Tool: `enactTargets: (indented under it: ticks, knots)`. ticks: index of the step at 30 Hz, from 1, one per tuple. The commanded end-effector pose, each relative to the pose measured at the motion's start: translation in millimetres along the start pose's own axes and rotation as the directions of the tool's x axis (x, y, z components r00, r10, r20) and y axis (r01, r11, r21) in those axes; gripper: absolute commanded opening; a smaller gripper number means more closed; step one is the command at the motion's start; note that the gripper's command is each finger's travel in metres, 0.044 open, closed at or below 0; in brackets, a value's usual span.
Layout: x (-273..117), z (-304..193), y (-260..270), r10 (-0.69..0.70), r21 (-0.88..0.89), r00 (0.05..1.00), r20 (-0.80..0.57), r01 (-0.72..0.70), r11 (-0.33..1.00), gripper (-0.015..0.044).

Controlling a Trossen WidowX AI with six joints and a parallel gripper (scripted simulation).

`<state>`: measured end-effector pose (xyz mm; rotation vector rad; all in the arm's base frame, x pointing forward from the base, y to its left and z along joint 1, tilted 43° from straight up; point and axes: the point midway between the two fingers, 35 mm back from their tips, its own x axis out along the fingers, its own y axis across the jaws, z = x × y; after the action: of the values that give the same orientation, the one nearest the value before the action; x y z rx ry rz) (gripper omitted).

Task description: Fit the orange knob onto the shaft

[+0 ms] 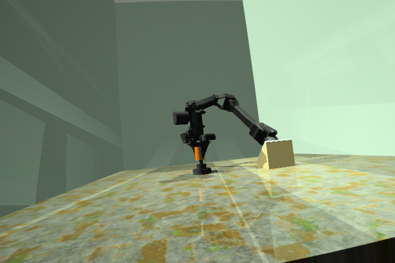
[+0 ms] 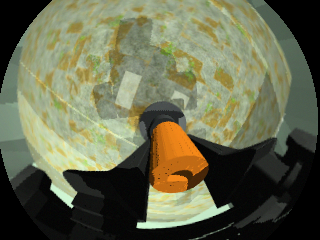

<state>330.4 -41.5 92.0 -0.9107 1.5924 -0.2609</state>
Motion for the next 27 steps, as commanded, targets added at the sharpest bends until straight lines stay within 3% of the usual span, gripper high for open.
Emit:
enactTargets:
  ticks: [1,4,27]
  knots:
    - [-3.9,-0.1,0.7,-0.002,-0.100,1.000,0.006,0.003,0.995,0.0000]
    - [-4.1,-2.1,2.4,-0.002,-0.185,1.000,0.006,0.003,0.983,0.0000]
    - [2.1,-2.2,2.6,-0.003,-0.185,1.000,0.006,0.004,0.983,0.0000]
